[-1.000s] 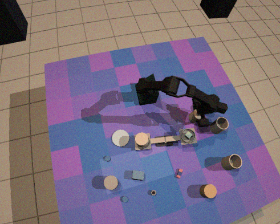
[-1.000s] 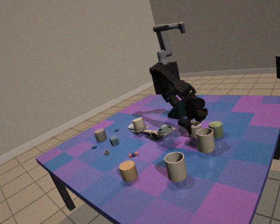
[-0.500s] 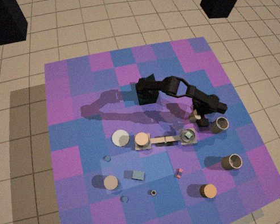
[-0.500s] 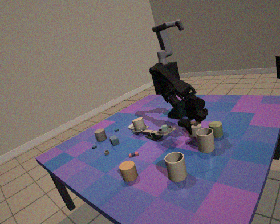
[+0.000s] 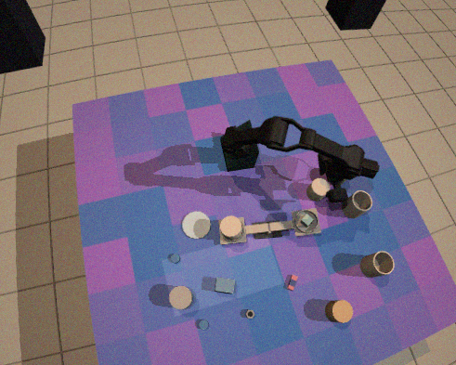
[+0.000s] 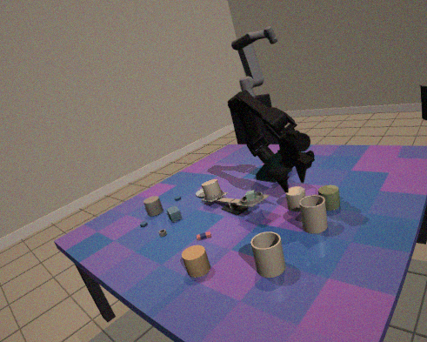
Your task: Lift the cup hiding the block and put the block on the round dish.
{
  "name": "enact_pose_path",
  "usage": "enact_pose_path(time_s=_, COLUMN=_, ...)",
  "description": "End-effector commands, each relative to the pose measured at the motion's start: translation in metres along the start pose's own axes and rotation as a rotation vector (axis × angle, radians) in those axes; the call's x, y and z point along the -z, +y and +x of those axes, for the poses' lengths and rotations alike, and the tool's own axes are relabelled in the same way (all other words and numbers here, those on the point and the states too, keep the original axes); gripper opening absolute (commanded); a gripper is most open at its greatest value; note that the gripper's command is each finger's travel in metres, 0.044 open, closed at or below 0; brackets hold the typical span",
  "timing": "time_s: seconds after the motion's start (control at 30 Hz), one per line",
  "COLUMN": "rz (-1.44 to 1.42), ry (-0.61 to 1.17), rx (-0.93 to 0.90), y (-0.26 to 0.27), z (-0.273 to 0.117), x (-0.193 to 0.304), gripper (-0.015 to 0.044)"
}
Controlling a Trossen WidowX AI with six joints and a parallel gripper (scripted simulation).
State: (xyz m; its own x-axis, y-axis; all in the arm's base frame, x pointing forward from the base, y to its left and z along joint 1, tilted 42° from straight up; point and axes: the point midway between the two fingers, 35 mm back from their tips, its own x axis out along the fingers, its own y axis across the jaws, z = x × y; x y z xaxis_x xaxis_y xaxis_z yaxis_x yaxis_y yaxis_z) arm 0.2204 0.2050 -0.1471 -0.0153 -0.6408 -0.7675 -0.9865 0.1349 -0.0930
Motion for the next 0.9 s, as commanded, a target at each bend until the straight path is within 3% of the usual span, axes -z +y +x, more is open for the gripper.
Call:
enact_pose_path(time_s=0.0, rz=0.023, ry=-0.011, rx=-0.030, y=-0.002, z=-0.004, x=0.003, gripper=0.0361)
enact_pose_path(time_s=0.13, rz=0.110, ry=-0.055, rx=-0.067, y=-0.011, z=-0.014, x=0.006, gripper=0.0260)
enact_pose_path(time_s=0.87, rz=0.841, ry=-0.021, rx=-0.058, y=-0.050, z=-0.028, x=0.028, gripper=0.0260)
